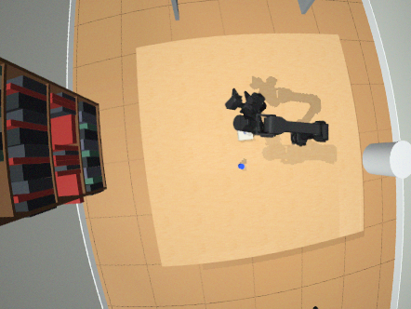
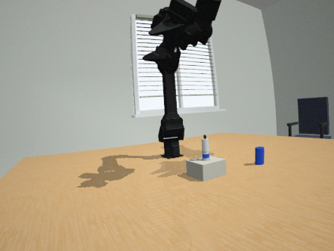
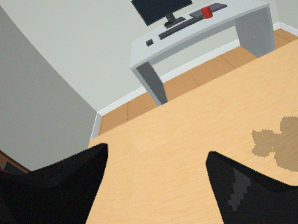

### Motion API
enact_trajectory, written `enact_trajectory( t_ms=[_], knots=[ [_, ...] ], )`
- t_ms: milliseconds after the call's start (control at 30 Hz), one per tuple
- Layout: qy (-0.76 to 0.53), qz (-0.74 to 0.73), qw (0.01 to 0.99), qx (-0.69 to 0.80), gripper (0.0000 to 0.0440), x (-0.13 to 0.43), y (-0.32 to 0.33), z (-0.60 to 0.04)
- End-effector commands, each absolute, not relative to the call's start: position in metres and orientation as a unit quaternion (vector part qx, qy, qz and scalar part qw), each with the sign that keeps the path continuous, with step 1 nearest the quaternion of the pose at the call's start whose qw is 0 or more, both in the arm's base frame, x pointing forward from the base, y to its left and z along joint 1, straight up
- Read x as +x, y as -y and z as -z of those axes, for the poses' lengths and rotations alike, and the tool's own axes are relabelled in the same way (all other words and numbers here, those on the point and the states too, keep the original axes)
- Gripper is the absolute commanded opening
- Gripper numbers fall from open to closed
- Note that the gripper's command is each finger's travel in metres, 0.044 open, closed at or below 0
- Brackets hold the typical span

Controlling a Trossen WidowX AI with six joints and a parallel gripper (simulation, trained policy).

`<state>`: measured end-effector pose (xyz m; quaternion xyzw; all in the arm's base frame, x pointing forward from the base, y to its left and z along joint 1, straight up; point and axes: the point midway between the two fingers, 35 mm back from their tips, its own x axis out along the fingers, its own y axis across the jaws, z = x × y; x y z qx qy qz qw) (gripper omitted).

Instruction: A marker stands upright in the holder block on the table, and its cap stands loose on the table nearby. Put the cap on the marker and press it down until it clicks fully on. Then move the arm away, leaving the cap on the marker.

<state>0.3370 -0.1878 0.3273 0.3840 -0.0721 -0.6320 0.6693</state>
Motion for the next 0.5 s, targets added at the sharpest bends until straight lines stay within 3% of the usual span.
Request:
enact_trajectory(
  t_ms=[0,467],
  knots=[
    [0.057,0.626,0.67,0.395,0.0315,0.347,0.181,-0.318],
    [0.0,0.606,0.667,0.433,0.0315,0.374,0.149,-0.283]
  ],
)
